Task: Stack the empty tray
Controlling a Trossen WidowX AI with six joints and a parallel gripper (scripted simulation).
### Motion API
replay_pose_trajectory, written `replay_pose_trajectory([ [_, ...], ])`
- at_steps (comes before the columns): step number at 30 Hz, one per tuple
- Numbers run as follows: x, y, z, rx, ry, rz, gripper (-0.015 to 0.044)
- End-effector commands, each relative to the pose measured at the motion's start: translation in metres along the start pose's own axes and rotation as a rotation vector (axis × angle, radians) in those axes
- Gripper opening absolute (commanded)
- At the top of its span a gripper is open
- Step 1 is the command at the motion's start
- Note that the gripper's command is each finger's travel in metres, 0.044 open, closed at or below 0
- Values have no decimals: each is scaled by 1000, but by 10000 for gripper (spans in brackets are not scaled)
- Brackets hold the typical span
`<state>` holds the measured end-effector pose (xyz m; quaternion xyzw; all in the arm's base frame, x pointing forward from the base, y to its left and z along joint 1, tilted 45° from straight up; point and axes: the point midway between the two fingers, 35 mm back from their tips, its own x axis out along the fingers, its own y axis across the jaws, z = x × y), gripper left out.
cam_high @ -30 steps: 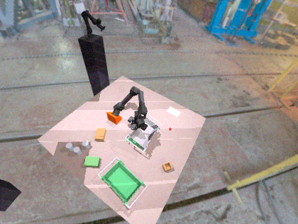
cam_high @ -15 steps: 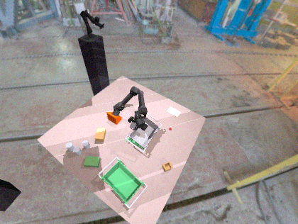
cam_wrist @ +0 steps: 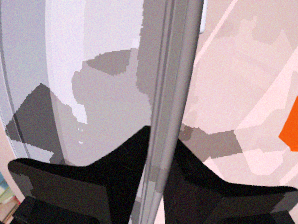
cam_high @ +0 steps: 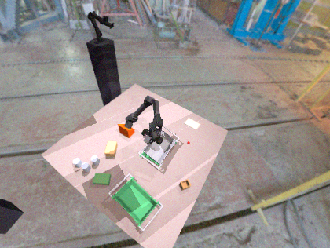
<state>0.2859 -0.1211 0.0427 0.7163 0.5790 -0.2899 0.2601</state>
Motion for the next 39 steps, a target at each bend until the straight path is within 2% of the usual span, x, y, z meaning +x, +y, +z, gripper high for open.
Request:
replay_pose_trajectory([
  [1, 5, -2, -4, -7, 4, -22, 0],
  [39, 13, -6, -6, -7, 4, -22, 0],
])
